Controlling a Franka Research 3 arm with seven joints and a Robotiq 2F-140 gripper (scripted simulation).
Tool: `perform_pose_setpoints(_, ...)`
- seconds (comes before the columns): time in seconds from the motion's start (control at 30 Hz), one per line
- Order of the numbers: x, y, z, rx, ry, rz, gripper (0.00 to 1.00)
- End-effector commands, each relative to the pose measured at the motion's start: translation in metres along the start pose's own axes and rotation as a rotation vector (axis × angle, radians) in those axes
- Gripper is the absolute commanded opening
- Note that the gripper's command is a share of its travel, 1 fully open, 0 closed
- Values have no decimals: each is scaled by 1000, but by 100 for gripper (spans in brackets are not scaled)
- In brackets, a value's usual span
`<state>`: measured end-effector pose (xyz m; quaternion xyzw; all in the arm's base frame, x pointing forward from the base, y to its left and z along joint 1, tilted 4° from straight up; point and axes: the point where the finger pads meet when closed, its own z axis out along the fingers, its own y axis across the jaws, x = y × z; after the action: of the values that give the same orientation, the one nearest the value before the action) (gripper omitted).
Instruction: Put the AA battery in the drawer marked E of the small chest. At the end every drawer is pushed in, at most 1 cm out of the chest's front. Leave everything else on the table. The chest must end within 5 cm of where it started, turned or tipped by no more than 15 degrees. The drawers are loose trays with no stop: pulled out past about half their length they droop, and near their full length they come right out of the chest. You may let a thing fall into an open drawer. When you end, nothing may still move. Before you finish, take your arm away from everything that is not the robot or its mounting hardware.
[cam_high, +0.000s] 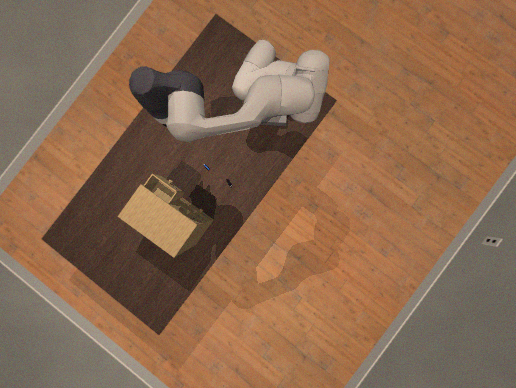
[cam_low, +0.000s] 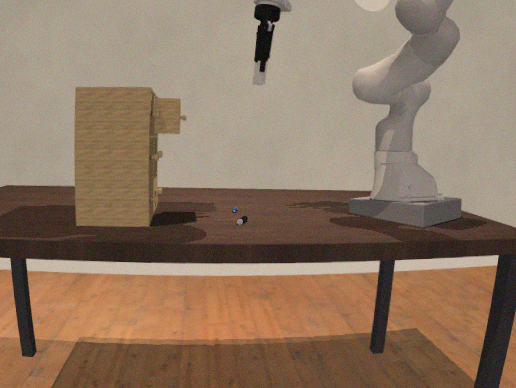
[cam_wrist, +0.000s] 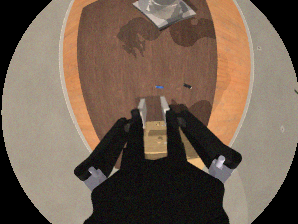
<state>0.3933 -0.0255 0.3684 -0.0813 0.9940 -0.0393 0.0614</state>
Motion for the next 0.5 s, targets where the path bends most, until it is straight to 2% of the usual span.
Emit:
perform_pose_setpoints(0.0,13,6,1,-24,66,45,20)
perform_pose_setpoints(0.47,15,6,-1,-24,85,45,20)
